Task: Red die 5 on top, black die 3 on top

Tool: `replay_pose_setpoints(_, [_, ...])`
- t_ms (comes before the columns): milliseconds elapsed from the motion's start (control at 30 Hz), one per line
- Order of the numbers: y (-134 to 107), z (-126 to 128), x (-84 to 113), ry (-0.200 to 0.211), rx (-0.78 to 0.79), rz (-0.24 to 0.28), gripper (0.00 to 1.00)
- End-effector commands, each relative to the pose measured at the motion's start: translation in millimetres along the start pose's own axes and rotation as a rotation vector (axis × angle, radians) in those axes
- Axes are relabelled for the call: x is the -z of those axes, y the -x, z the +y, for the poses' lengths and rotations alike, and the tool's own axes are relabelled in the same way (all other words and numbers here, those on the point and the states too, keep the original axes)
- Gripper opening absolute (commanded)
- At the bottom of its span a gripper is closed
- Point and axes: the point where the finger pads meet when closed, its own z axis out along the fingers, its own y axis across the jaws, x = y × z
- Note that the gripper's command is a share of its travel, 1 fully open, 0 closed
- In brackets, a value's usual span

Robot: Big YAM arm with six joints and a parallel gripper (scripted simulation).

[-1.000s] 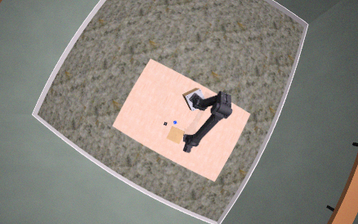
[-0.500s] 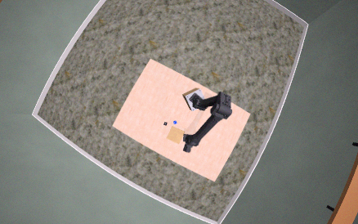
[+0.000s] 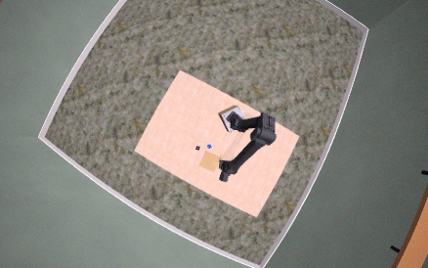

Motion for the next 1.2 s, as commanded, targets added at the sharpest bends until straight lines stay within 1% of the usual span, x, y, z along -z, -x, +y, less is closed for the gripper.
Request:
replay_pose_setpoints(0, [7, 3, -6.3, -0.003, 0.004, -0.015, 0.44])
replay_pose_setpoints(100, [9, 3, -7.2, -0.003, 0.005, -0.019, 0.44])
replay_pose_setpoints(133, [5, 3, -10.3, -0.003, 0.004, -0.013, 0.44])
replay_pose_setpoints(567, [7, 3, -27.5, -0.003, 0.004, -0.015, 0.44])
replay_pose_setpoints(667, [7, 4, -26.3, -0.004, 0.010, -0.021, 0.44])
replay_pose_setpoints(700, [5, 4, -29.7, -0.002, 0.008, -0.013, 0.44])
replay_pose_setpoints(733, [9, 3, -29.3, -0.003, 0.007, -0.018, 0.44])
replay_pose_setpoints(900, [6, 4, -32.8, -0.002, 0.007, -0.014, 0.44])
replay_pose_setpoints(1000, [10, 3, -30.0, -0.005, 0.008, -0.026, 0.44])
replay_pose_setpoints(1167, [10, 3, -30.8, -0.004, 0.009, -0.024, 0.44])
